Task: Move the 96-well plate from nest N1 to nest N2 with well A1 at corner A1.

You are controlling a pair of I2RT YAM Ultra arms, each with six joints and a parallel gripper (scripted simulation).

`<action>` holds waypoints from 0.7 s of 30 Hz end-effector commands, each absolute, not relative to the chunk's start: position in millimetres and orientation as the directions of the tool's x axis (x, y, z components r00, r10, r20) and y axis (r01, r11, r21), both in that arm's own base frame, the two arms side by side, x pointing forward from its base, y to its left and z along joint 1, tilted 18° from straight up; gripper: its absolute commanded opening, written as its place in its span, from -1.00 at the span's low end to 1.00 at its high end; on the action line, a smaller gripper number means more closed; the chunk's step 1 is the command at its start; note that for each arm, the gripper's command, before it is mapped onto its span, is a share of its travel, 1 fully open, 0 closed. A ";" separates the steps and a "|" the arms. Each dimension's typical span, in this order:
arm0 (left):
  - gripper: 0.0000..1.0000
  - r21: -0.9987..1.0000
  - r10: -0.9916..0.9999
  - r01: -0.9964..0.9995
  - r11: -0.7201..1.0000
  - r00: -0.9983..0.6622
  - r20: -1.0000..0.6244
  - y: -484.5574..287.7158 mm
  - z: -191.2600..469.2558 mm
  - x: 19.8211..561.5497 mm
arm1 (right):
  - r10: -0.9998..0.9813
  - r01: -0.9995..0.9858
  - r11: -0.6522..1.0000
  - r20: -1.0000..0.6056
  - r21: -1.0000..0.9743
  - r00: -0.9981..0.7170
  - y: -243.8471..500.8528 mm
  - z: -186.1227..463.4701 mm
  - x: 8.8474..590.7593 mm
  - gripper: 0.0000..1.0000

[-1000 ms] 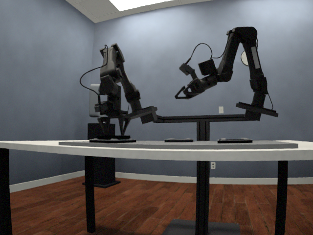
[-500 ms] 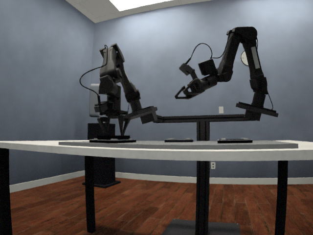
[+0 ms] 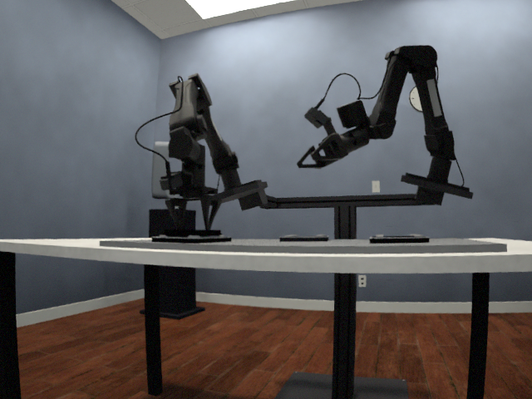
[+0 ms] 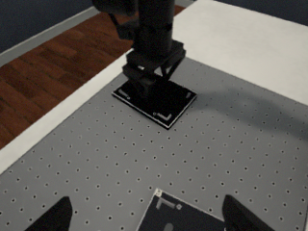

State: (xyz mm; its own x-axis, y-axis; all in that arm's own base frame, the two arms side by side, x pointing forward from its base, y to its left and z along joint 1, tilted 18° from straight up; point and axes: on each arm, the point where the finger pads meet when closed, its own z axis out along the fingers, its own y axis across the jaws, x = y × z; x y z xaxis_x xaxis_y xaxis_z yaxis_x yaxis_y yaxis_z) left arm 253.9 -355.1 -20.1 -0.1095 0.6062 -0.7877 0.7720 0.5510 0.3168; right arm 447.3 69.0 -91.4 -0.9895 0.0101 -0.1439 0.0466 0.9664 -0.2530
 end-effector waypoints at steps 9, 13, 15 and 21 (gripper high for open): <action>1.00 0.315 0.595 0.775 0.548 -0.097 -0.797 -359.9 -14.5 252.8 | 0.004 0.044 0.967 -0.156 -0.252 -0.988 64.5 -104.1 453.4 0.53; 1.00 0.315 0.595 0.775 0.548 -0.097 -0.797 -359.9 -14.5 252.8 | 0.013 0.051 0.966 -0.149 -0.254 -0.989 63.2 -106.6 450.6 0.53; 1.00 0.315 0.595 0.775 0.548 -0.097 -0.797 -359.9 -14.5 252.8 | 0.013 0.051 0.966 -0.149 -0.254 -0.989 63.2 -106.6 450.6 0.53; 1.00 0.315 0.595 0.775 0.548 -0.097 -0.797 -359.9 -14.5 252.8 | 0.013 0.054 0.965 -0.160 -0.256 -0.987 71.6 -85.6 452.1 0.53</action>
